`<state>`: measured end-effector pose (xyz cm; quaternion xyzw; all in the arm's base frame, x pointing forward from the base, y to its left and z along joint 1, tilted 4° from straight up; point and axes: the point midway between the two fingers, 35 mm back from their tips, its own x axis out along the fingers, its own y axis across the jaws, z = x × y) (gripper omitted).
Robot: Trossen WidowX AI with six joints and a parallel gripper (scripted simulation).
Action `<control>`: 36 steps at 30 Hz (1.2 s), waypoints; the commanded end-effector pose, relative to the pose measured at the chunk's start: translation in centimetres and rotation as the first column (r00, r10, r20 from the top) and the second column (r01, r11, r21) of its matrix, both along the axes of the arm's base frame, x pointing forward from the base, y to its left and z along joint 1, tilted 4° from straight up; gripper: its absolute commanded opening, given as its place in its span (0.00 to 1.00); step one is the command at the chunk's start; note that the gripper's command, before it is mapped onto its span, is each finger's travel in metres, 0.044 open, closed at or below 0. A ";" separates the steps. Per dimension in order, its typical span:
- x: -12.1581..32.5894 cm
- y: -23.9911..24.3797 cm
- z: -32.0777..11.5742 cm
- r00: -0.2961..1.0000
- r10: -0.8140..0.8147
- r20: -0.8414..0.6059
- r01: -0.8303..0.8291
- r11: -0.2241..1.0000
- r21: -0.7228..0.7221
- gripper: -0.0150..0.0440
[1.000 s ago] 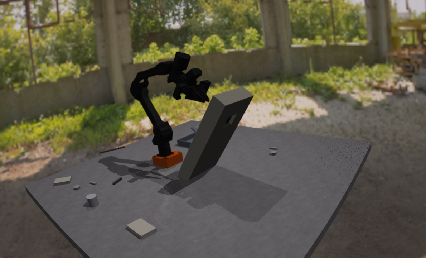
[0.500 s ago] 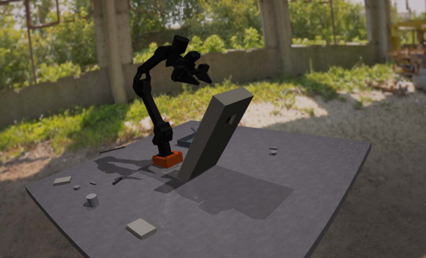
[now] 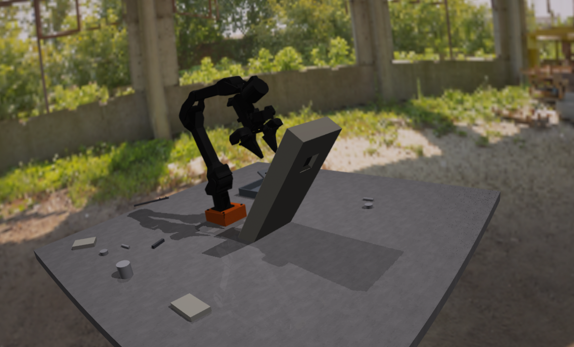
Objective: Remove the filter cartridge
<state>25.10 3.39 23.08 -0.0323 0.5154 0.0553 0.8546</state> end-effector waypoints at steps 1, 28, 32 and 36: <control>-0.1 -0.1 -0.4 1.000 -0.010 -0.008 0.010 1.000 -0.001 0.77; 1.9 0.2 -4.3 1.000 -0.010 -0.006 0.010 1.000 -0.001 0.77; 1.8 0.2 -4.2 1.000 -0.004 -0.005 0.004 1.000 0.001 0.76; 1.8 0.2 -4.2 1.000 -0.004 -0.005 0.004 1.000 0.001 0.71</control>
